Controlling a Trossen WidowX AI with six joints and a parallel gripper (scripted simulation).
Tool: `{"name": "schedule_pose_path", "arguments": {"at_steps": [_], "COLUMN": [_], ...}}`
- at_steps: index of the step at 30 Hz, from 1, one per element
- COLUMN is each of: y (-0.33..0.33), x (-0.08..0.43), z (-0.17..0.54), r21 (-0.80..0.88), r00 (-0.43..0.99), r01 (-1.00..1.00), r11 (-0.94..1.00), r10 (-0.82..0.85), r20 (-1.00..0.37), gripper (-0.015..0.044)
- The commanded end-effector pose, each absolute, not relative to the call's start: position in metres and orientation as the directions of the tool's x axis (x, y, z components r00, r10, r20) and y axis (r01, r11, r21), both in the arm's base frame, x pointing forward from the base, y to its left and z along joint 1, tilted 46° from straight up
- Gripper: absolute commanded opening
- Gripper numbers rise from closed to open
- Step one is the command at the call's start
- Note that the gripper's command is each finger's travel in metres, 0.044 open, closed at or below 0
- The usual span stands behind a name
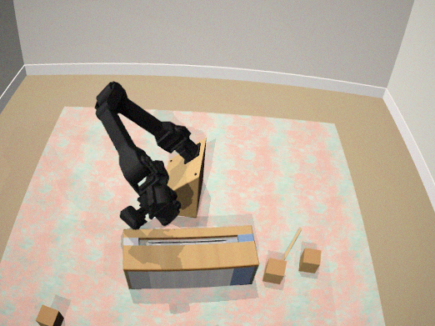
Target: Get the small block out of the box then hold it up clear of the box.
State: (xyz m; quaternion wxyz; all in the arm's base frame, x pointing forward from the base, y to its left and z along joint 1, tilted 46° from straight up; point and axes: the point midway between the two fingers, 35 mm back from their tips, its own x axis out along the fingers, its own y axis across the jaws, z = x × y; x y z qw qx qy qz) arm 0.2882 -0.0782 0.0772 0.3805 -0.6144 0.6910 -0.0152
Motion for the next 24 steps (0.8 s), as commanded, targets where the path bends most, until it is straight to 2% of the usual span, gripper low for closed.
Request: {"name": "schedule_pose_path", "arguments": {"at_steps": [1, 4, 7, 10, 14, 18, 24], "y": [-0.081, -0.084, -0.087, -0.09, -0.094, -0.097, -0.101], "x": [0.284, 0.281, 0.278, 0.275, 0.272, 0.269, 0.266], "z": [0.083, 0.087, 0.091, 0.095, 0.101, 0.107, 0.114], "r21": [-0.738, -0.79, -0.733, -0.578, -0.259, 0.103, 0.466], "r00": [0.071, 0.087, 0.106, 0.13, 0.167, 0.209, 0.264], "r01": [-0.46, -0.123, 0.227, 0.546, 0.857, 0.976, 0.872], "r11": [0.494, 0.601, 0.641, 0.607, 0.446, 0.193, -0.151], "r10": [-0.808, -0.786, -0.764, -0.743, -0.714, -0.687, -0.658], "r20": [-0.585, -0.612, -0.636, -0.657, -0.68, -0.696, -0.706], "gripper": [0.0285, 0.0285, 0.0285, 0.0285, 0.0285, 0.0285, 0.0285]}}
